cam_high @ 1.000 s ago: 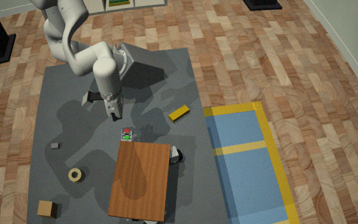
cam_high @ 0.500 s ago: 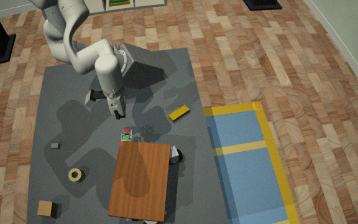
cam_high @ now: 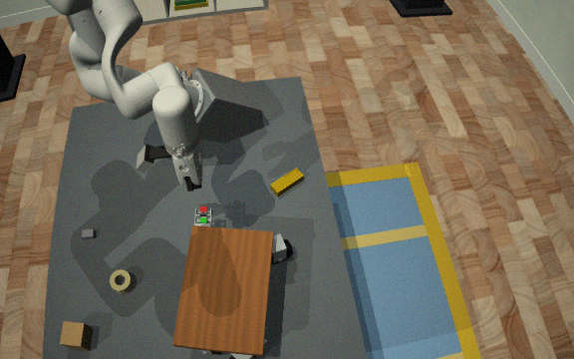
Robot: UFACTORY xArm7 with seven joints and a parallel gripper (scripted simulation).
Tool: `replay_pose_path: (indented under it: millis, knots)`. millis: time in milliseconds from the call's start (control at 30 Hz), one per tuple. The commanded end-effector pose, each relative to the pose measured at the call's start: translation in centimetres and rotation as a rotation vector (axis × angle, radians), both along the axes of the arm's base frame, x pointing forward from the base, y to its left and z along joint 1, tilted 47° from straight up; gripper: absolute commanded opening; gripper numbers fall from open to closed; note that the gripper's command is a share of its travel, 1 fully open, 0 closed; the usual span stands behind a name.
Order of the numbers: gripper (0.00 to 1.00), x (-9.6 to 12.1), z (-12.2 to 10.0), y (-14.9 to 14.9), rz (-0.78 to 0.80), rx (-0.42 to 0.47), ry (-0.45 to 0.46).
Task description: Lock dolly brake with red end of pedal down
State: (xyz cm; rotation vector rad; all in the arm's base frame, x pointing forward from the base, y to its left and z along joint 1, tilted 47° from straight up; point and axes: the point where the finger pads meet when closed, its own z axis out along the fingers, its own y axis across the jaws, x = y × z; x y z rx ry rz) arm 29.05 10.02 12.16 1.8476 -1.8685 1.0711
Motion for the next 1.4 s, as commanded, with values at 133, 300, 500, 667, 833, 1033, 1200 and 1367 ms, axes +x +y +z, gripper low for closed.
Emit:
replay_pose_path:
  millis: [133, 300, 500, 667, 833, 1033, 1200, 1367]
  knots:
    - [0.0, 0.0, 0.3, -0.5, 0.145, -0.08, 0.164]
    - [0.0, 0.0, 0.6, -1.4, 0.338, -0.182, 0.389]
    - [0.0, 0.0, 0.7, -2.2, 0.534, -0.278, 0.614]
    - [0.0, 0.3, 0.5, -2.9, 0.707, -0.357, 0.803]
    - [0.0, 0.7, -0.1, -3.3, 0.893, -0.439, 1.001]
    - [0.0, 0.9, -0.8, -3.2, 1.122, -0.531, 1.229]
    - [0.0, 1.1, -1.8, -2.9, 1.3, -0.605, 1.393]
    - [0.0, 1.2, -2.4, -2.6, 1.506, -0.689, 1.576]
